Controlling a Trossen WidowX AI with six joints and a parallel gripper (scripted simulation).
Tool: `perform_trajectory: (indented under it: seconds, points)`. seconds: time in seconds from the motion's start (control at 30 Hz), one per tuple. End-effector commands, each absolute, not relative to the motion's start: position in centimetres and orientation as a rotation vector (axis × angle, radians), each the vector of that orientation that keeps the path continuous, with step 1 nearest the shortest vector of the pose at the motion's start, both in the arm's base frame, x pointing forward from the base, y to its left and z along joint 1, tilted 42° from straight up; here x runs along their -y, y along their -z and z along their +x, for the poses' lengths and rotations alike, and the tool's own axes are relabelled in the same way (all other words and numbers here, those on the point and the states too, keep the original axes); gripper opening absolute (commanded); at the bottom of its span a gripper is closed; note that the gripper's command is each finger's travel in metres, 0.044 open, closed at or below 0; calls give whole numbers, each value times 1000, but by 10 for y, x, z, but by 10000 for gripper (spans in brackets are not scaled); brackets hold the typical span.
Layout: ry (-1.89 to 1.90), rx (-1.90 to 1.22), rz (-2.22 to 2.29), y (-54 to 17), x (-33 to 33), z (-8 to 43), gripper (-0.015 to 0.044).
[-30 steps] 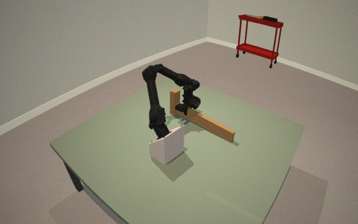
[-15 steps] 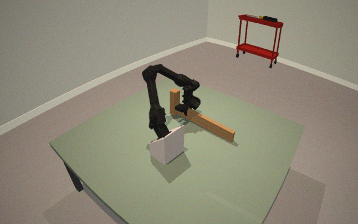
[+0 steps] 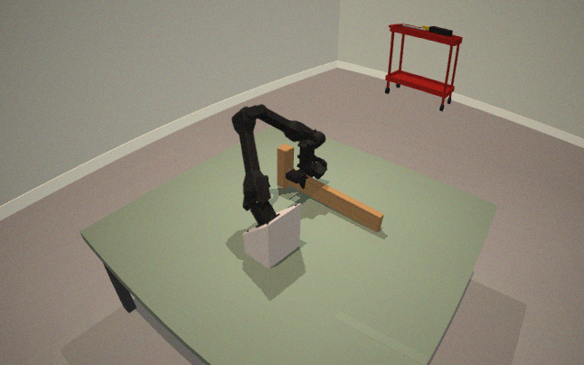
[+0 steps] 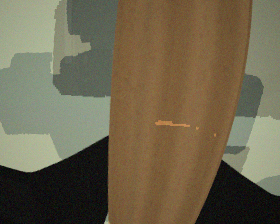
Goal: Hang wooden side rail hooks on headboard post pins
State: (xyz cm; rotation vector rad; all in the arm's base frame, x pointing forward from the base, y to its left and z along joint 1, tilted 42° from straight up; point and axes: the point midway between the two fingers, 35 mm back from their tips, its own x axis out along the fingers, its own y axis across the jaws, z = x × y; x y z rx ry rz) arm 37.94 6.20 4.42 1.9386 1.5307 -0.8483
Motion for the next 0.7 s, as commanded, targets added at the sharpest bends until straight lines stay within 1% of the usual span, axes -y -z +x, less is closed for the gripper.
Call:
perform_trajectory:
  seconds: [0.0,0.4,0.53,0.57,0.67]
  points:
    - [834,-1529,1940,-44,-63,381,0]
    - [848,-1531,1939,-44,-62,379,315]
    - [843,-1529,1938,-57,-50,377,420]
    - [841,-1529,1938,-62,-46,376,440]
    - [836,-1528,1939,-74,-36,373,440]
